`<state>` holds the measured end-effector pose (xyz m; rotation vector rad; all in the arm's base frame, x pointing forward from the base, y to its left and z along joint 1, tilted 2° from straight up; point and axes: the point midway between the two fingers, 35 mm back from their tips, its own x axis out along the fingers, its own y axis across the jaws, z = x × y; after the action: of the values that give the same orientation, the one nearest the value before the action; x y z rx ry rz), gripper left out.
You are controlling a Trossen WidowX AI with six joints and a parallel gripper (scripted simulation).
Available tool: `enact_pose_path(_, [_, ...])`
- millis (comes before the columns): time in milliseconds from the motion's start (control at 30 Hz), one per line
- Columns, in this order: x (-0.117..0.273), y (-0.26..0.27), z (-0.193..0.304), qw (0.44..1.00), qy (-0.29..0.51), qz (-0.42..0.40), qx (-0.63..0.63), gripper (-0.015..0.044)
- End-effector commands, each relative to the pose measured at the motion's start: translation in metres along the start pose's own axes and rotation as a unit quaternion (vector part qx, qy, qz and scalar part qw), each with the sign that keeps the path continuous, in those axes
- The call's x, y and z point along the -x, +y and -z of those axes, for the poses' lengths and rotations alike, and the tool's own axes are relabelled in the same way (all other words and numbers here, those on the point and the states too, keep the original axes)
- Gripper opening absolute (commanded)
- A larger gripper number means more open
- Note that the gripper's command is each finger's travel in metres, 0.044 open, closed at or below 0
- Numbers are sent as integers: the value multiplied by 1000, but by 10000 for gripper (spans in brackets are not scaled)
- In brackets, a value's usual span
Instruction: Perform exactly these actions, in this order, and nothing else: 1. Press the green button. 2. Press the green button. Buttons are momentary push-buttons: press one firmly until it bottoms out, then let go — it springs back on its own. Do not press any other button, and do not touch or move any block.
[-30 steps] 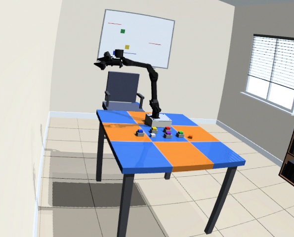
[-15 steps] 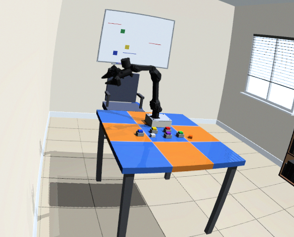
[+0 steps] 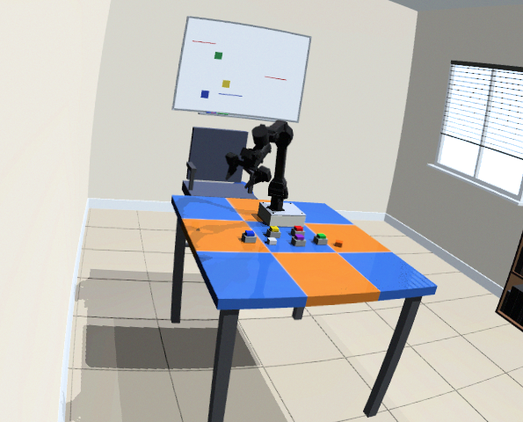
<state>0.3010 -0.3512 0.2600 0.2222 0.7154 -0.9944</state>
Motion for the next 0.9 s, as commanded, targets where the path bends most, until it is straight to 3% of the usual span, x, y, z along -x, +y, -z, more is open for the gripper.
enact_pose_path(0, [11, 67, 34, 996, 46, -64, 32, 400])
enact_pose_path(467, [102, 223, 184, 937, 212, -210, 181, 400])
enact_pose_path(767, [189, 249, 305, 864, 319, -235, 312, 400])
enact_pose_path(867, [203, 247, 323, 850, 333, -232, 334, 400])
